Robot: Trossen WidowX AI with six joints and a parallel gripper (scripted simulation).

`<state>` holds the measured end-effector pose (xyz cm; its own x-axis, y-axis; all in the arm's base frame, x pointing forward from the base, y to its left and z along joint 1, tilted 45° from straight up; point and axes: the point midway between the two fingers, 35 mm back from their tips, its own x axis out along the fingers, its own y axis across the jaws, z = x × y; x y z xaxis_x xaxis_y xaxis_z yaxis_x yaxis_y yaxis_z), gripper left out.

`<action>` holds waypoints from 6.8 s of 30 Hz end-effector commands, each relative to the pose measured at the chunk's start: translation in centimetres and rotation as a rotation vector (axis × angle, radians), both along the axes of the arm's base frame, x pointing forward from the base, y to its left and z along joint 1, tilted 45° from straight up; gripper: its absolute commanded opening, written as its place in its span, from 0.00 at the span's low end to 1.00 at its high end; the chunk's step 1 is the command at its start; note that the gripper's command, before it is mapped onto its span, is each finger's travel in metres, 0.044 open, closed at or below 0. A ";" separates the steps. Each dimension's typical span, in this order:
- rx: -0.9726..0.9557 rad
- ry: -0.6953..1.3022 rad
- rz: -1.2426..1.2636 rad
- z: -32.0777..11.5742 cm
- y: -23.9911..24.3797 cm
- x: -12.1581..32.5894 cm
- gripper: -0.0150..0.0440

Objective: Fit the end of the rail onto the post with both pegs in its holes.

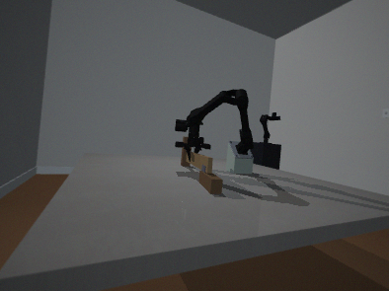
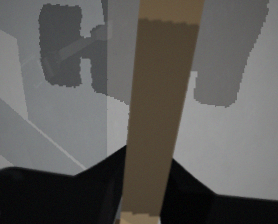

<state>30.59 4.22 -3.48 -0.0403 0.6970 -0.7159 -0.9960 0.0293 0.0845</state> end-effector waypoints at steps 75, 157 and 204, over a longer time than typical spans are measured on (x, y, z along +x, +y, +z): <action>0.007 -0.009 -0.009 0.7 -1.1 0.0 0.25; 0.006 -0.009 -0.009 -0.9 -2.9 -0.1 0.25; 0.006 -0.009 -0.009 -0.5 -2.3 -0.1 0.25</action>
<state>30.43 1.95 -4.03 -0.0302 0.7014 -0.7121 -0.9964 0.0355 0.0772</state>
